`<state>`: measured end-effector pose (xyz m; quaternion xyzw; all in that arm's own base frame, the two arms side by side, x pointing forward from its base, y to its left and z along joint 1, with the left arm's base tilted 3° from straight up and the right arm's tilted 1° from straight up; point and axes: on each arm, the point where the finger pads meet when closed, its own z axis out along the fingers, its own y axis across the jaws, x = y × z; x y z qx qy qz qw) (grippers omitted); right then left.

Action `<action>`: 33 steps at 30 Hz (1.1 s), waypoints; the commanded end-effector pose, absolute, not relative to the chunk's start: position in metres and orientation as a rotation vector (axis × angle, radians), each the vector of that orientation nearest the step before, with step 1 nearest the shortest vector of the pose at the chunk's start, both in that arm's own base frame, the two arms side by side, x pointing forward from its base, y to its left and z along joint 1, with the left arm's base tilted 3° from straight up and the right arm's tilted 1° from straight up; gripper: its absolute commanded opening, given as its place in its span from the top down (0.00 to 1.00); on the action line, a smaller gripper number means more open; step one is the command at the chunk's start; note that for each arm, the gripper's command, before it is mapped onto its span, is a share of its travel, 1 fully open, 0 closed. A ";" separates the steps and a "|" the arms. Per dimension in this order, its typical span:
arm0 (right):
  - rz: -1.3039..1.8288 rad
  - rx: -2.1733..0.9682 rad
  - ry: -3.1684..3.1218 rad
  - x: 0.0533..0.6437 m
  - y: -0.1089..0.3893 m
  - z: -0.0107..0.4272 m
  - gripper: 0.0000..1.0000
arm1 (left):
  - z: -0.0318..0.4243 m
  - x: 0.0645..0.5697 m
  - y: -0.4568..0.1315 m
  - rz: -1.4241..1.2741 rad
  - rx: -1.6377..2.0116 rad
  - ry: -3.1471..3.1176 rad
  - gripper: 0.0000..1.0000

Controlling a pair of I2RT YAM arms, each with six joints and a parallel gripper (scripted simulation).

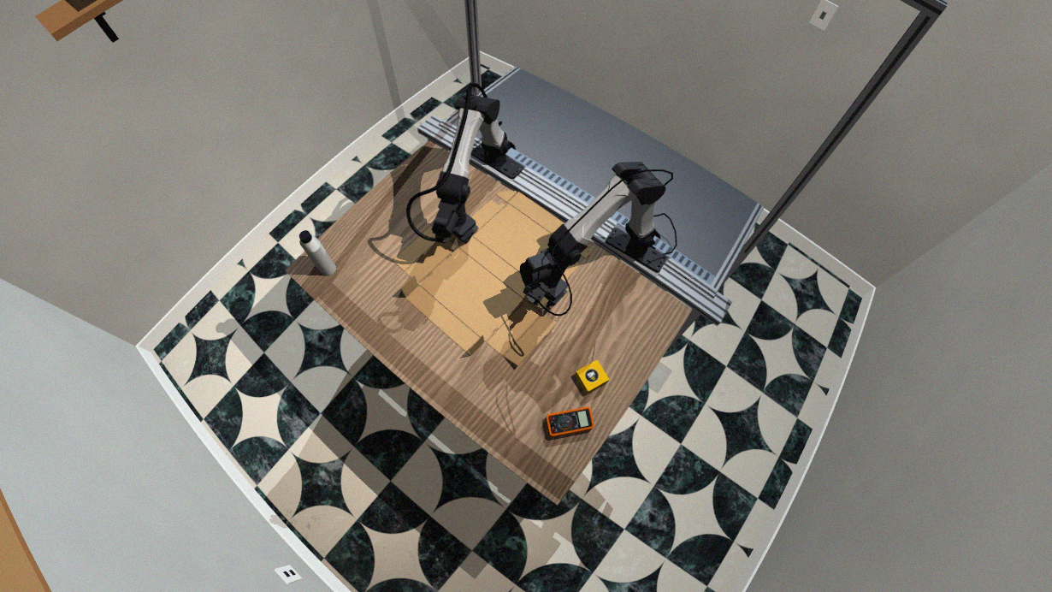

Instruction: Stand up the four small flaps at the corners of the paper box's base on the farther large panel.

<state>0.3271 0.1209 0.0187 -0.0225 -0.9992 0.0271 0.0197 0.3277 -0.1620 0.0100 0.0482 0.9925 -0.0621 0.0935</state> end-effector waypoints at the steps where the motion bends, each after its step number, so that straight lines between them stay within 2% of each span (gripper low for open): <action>1: 0.172 -0.076 -3.123 0.335 0.124 0.023 0.24 | 0.010 0.337 -0.164 -0.186 0.134 2.904 0.24; 33: 0.210 -0.091 -3.125 0.337 0.121 0.014 0.24 | 0.015 0.345 -0.181 -0.208 0.138 2.882 0.24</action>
